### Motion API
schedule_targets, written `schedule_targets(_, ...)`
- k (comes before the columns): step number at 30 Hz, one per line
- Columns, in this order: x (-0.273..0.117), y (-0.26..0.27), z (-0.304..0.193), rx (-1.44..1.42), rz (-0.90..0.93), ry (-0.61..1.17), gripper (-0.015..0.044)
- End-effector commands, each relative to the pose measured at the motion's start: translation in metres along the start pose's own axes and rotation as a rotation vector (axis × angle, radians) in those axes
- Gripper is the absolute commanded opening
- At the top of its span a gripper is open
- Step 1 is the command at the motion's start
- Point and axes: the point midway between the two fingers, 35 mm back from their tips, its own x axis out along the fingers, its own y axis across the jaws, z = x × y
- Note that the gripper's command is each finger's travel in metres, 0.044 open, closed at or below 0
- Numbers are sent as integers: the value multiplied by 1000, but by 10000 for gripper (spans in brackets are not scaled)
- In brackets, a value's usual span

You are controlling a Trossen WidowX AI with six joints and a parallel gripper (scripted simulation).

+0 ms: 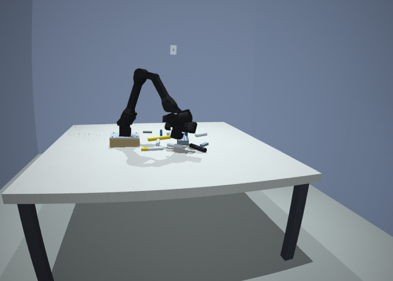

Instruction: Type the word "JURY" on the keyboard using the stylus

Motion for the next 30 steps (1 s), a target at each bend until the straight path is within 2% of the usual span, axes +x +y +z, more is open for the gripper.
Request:
schedule_targets(1,1,0,3,9,-2,-4,81)
schedule_targets(30,4,0,7,9,-2,-4,81)
